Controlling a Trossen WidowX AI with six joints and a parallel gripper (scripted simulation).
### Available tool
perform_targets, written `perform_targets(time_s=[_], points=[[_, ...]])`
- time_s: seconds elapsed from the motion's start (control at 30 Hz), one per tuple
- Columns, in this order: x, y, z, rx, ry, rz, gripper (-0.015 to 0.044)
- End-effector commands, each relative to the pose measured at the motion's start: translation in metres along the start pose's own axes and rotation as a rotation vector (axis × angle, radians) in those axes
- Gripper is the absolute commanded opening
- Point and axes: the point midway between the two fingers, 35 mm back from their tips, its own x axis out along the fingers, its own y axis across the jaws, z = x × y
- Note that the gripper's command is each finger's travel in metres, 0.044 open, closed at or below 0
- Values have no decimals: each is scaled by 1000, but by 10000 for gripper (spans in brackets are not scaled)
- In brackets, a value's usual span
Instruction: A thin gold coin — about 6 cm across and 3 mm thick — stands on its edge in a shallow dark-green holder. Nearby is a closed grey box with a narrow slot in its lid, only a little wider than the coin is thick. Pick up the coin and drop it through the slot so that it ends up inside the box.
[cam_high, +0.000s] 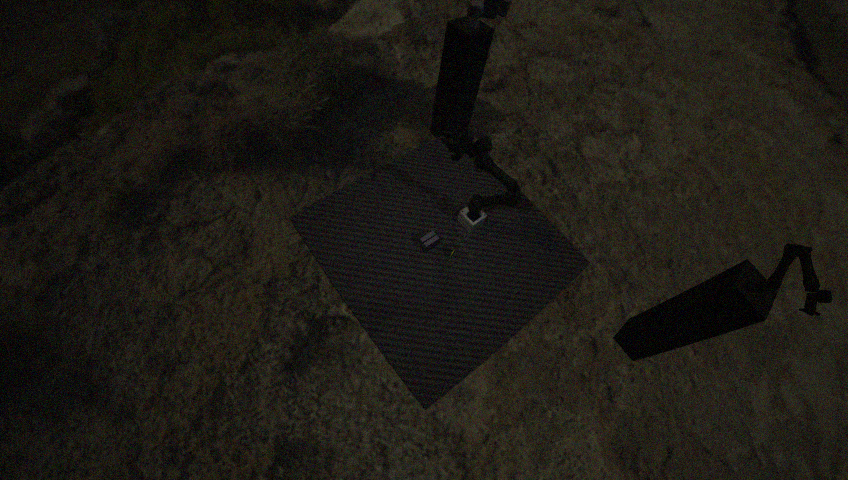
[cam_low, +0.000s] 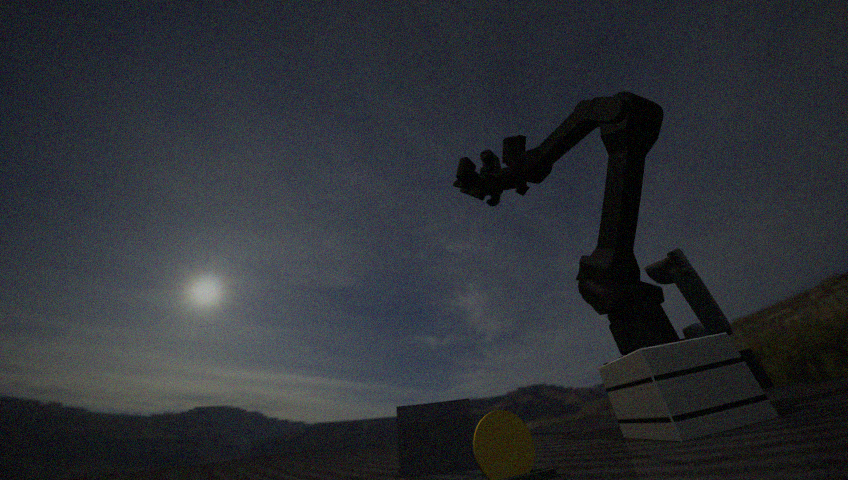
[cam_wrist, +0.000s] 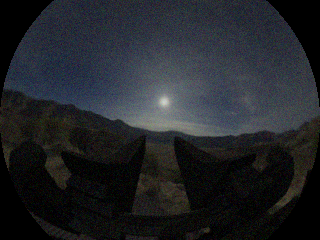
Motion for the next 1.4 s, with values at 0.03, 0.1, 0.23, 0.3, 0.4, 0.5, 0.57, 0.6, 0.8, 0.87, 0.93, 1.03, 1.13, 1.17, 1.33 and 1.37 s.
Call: perform_targets(time_s=[0.03, 0.1, 0.23, 0.3, 0.4, 0.5, 0.57, 0.6, 0.8, 0.87, 0.93, 1.03, 1.13, 1.17, 1.33, 1.37], points=[[20, 16, -62, 147, 172, 54, 161], [27, 29, -90, 204, 258, 85, 161], [32, 66, -146, 294, 442, 157, 161], [29, 88, -172, 319, 537, 200, 161], [19, 124, -209, 331, 681, 276, 161], [1, 163, -242, 322, 826, 360, 161], [-15, 188, -261, 303, 922, 421, 161], [-24, 199, -269, 292, 965, 449, 161], [-93, 263, -314, 200, 1262, 614, 161], [-120, 280, -324, 146, 1357, 671, 161], [-149, 293, -333, 80, 1447, 729, 161], [-198, 308, -342, -53, 1582, 821, 161], [-246, 314, -348, -219, 1700, 911, 161], [-261, 314, -349, -281, 1735, 940, 161], [-310, 307, -349, -518, 1831, 1032, 161], [-310, 307, -349, -518, 1831, 1032, 161]])
